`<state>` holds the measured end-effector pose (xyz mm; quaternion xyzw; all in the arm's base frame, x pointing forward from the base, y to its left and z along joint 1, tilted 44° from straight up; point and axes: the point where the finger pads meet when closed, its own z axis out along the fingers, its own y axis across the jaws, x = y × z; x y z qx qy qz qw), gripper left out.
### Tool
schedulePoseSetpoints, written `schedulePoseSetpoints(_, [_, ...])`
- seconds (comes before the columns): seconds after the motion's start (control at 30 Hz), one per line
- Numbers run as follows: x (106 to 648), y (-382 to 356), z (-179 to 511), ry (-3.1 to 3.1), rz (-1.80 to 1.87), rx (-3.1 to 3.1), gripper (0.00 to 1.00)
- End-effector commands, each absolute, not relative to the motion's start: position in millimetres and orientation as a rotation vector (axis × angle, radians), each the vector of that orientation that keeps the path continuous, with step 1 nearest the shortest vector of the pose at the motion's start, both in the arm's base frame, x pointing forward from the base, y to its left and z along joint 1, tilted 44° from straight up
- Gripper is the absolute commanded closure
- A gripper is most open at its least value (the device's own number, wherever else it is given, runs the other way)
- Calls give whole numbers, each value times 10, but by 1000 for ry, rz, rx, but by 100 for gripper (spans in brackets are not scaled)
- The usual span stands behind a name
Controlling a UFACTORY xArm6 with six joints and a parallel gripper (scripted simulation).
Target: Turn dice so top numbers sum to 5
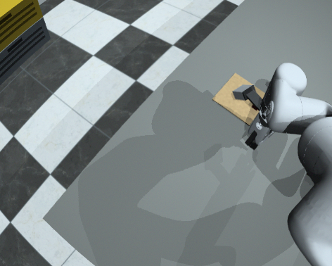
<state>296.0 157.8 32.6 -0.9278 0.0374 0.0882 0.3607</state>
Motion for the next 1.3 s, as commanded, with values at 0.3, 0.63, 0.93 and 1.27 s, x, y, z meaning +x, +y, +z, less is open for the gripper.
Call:
schedulePoseSetpoints(0.3, [2964, 1610, 294, 97, 224, -2391, 64])
schedulePoseSetpoints(0.63, [2945, 1704, 193, 97, 224, -2391, 64])
schedulePoseSetpoints(0.93, [2939, 1736, 159, 97, 224, -2391, 64])
schedulePoseSetpoints(1.27, [2939, 1738, 157, 97, 224, -2391, 64])
